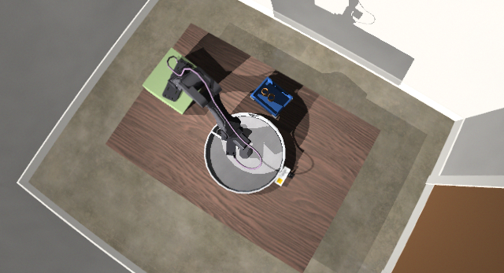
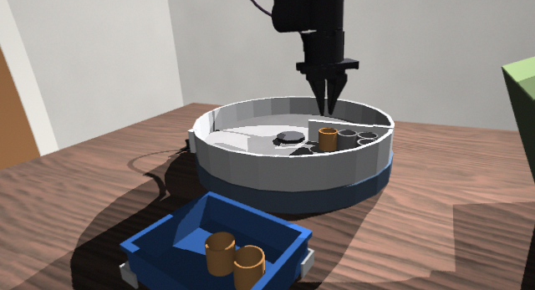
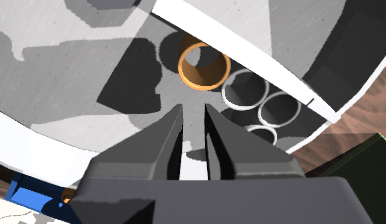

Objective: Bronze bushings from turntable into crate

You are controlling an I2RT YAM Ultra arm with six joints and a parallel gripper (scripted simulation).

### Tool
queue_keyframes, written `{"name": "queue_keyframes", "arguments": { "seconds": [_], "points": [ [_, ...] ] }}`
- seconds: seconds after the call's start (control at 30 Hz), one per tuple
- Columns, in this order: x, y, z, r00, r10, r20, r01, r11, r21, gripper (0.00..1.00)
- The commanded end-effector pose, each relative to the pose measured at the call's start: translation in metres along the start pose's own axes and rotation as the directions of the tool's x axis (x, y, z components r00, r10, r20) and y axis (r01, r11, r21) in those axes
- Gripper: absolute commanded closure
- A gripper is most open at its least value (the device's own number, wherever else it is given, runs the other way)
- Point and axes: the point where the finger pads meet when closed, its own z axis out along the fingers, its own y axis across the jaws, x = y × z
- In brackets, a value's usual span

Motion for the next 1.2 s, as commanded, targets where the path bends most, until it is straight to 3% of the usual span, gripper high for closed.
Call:
{"name": "queue_keyframes", "arguments": {
  "seconds": [0.0, 1.17],
  "points": [
    [-0.0186, 0.0118, -0.0095, 0.999, -0.044, 0.02, 0.045, 0.998, -0.046, 0.85],
    [-0.0226, 0.0116, -0.0111, 0.998, -0.049, 0.029, 0.05, 0.997, -0.05, 0.85]
  ]
}}
